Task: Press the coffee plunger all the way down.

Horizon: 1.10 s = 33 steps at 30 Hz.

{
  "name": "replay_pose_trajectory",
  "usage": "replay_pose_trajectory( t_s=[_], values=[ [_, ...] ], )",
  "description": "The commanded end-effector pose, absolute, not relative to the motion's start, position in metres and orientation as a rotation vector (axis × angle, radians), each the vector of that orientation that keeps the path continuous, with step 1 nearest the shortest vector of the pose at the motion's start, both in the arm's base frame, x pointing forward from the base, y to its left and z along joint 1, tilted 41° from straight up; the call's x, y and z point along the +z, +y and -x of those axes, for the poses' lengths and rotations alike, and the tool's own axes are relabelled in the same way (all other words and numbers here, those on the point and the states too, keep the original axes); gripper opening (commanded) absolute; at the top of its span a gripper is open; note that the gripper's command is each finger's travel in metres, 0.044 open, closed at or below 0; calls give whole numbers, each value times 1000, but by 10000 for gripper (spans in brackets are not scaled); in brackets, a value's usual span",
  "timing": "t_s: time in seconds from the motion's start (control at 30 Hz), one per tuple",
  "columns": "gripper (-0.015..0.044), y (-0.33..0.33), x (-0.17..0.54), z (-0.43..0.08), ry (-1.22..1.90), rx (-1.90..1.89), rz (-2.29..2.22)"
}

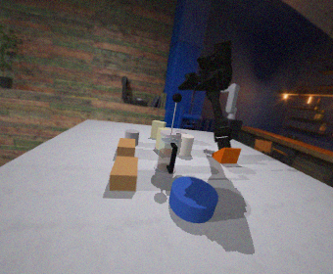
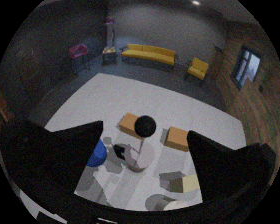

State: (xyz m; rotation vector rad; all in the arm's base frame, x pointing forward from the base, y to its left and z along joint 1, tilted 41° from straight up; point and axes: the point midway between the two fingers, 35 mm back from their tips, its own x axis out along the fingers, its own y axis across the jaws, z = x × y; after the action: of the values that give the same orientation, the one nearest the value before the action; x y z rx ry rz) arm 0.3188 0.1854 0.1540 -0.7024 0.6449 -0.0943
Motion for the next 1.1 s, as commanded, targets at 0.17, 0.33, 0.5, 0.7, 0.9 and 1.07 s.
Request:
replay_pose_trajectory(
  t_s=[0.17,0.33,0.5,0.7,0.9,1.07],
  values=[
    [440,175,143,-320,643,-89,701],
    [440,174,139,-327,643,-89,700],
    [440,171,135,-333,643,-89,700],
    [440,168,130,-341,642,-88,700],
    [440,165,125,-349,640,-89,701],
    [361,165,125,-349,640,-89,701]
  ],
)
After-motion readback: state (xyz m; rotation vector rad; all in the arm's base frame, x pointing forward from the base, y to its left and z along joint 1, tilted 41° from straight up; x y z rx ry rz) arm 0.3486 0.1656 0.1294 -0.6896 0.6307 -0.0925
